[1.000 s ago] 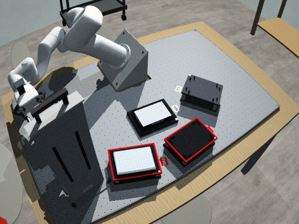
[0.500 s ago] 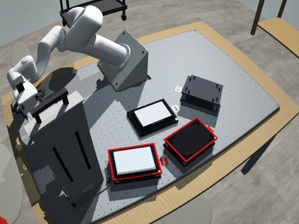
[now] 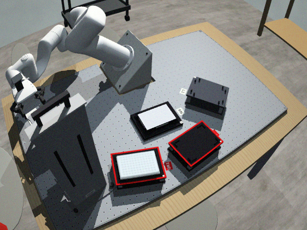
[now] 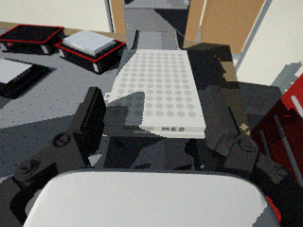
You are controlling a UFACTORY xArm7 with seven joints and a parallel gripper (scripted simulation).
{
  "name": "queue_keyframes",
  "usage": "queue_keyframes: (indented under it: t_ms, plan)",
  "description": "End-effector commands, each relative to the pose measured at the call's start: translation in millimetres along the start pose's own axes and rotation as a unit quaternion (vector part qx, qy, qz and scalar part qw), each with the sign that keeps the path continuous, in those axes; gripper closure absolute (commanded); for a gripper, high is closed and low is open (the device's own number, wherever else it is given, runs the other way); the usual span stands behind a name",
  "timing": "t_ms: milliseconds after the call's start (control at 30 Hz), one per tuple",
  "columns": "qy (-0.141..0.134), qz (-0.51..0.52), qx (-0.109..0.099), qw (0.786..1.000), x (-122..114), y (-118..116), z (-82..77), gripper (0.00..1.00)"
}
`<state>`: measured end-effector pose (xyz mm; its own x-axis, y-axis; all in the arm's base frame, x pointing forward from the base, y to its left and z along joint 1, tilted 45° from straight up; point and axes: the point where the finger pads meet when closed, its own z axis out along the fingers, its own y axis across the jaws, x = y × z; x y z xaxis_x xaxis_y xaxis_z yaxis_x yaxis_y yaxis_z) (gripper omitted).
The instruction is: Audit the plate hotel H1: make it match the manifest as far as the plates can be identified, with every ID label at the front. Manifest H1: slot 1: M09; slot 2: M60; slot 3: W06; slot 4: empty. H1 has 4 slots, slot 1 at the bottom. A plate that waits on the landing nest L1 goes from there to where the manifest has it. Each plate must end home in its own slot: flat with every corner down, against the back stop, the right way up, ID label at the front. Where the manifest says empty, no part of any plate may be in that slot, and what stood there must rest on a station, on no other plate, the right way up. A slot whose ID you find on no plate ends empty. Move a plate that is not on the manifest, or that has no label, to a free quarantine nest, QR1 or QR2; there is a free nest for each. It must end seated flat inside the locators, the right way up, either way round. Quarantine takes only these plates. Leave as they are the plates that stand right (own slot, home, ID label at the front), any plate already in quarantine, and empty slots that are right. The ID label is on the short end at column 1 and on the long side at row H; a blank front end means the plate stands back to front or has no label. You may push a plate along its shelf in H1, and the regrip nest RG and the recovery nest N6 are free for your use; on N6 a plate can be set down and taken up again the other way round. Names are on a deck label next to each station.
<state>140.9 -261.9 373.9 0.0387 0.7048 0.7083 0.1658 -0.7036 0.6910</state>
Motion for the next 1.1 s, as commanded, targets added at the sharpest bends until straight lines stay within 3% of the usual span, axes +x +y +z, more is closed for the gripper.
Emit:
queue_keyframes:
  t_ms: [0, 1067]
  plan:
    - [-0.001, -0.001, 0.0, 1.0, 5.3, -0.1, 0.0, 1.0]
    - [-0.001, -0.001, 0.0, 1.0, 45.8, -0.1, 0.0, 1.0]
